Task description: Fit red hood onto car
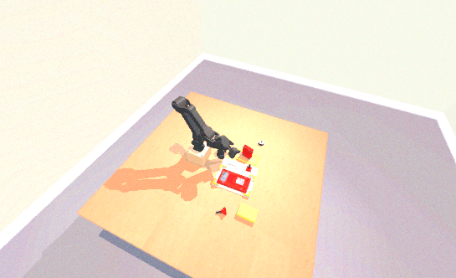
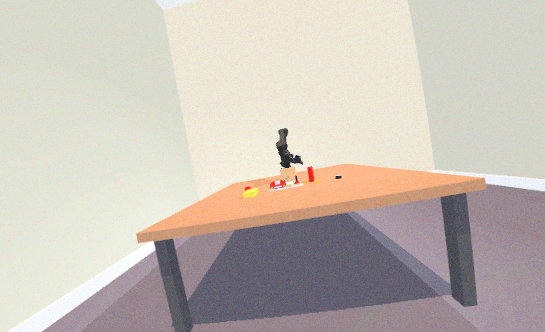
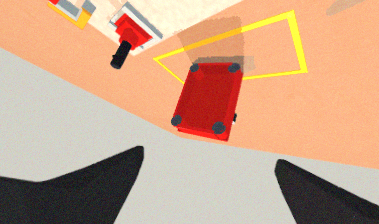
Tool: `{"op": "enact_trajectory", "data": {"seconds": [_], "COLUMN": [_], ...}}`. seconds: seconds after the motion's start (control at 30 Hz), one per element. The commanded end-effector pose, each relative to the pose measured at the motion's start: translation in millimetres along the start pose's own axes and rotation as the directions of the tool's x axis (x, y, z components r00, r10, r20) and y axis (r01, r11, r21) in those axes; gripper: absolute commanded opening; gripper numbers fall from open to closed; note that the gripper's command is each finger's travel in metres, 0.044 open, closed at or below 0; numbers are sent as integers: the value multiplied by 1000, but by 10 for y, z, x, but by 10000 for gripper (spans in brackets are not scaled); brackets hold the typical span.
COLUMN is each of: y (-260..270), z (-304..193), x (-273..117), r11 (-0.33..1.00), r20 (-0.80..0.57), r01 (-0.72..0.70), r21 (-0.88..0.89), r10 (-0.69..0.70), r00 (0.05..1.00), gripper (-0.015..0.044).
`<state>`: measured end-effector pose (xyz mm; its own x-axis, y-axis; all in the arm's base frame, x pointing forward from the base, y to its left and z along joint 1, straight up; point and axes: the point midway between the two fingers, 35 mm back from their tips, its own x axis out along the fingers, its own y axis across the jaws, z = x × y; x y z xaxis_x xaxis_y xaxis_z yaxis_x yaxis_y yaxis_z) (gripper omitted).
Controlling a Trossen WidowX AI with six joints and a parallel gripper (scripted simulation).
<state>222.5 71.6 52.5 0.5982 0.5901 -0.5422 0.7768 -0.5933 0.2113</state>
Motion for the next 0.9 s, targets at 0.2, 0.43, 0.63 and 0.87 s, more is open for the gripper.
{"op": "enact_trajectory", "data": {"seconds": [0.2,0.43,0.63,0.87], "y": [-4,75,139,199], "z": [15,-69,-148,-240], "x": [4,73,145,238], "r11": [1000,937,766,452], "r20": [8,66,123,192], "r01": [2,60,136,223], "r21": [-6,-345,-628,-864], "r10": [-2,-40,-75,-115], "r00": [1000,997,990,975], "gripper": [361,177,20,0]}}
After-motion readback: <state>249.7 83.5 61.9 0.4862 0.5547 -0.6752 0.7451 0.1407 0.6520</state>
